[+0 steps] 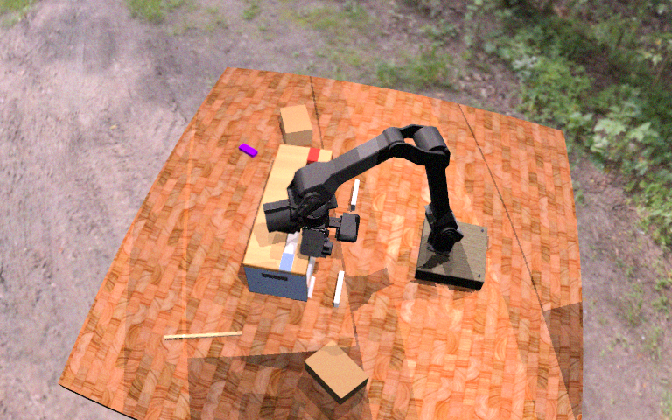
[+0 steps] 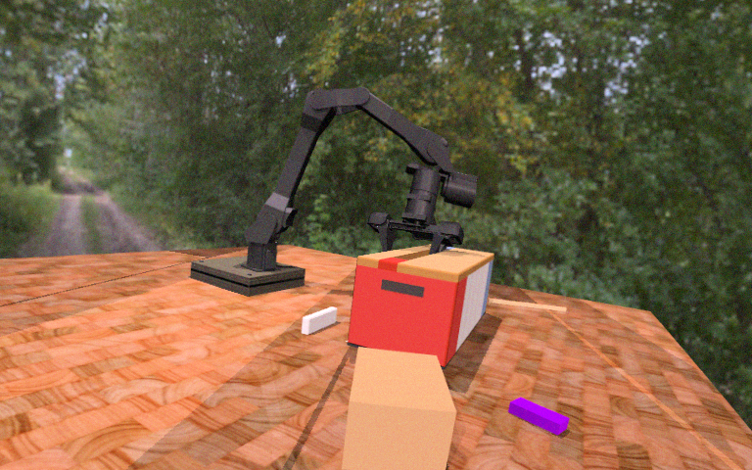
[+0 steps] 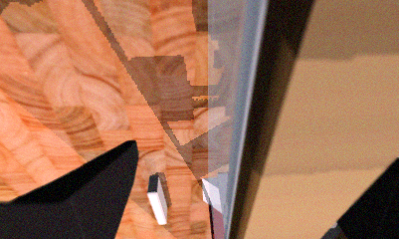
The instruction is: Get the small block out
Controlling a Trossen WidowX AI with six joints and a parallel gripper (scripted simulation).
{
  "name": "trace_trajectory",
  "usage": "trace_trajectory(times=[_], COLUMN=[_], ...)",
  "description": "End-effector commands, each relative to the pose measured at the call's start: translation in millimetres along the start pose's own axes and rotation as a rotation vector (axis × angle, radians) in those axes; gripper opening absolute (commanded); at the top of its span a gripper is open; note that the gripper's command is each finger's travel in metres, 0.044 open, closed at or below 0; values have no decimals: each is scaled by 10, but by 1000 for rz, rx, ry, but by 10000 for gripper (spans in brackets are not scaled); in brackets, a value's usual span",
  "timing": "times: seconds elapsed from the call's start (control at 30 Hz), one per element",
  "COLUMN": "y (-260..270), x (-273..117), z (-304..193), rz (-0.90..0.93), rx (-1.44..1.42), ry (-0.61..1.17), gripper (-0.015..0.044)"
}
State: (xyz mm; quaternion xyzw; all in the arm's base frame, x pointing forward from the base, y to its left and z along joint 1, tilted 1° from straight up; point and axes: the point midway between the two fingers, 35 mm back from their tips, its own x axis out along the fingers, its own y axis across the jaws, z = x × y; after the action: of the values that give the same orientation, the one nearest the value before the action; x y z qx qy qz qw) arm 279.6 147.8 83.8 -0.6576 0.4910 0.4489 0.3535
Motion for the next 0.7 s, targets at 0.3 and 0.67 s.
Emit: trace_trajectory(times=[0.3,0.67], y=[1,0], x=[101,178], z=[-255,-471], rz=[2,2], rx=[-2,-2], ry=[3,5], gripper=[400,400])
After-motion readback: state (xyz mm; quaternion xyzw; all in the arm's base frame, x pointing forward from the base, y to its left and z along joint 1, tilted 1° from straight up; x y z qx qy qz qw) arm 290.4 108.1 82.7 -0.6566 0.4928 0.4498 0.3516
